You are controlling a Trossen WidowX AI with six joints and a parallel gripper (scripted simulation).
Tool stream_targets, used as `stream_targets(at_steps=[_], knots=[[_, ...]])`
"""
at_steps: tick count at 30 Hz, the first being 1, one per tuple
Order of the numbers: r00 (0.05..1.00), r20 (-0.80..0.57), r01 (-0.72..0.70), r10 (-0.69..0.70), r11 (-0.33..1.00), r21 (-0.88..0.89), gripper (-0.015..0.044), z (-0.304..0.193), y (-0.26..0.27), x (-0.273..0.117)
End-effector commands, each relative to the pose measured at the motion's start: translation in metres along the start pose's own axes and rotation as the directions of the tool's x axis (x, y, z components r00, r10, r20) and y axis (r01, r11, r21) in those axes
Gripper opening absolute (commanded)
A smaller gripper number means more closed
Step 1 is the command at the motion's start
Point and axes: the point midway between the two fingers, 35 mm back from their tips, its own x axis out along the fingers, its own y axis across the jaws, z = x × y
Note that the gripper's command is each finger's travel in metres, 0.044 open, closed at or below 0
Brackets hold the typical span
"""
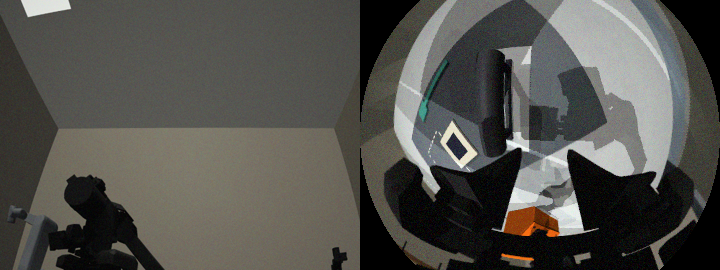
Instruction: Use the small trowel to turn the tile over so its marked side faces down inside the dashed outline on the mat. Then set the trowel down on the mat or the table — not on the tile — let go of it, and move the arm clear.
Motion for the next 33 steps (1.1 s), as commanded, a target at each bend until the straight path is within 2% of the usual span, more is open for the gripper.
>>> stream_targets(at_steps=[1,6,33], knots=[[1.000,-0.004,0.000,0.000,1.000,0.002,0.0270,0.026,0.033,-0.008],[1.000,-0.007,0.003,-0.003,1.000,0.001,0.0270,0.044,0.066,-0.014],[1.000,-0.006,0.003,-0.003,1.000,0.001,0.0270,0.045,0.065,0.023]])
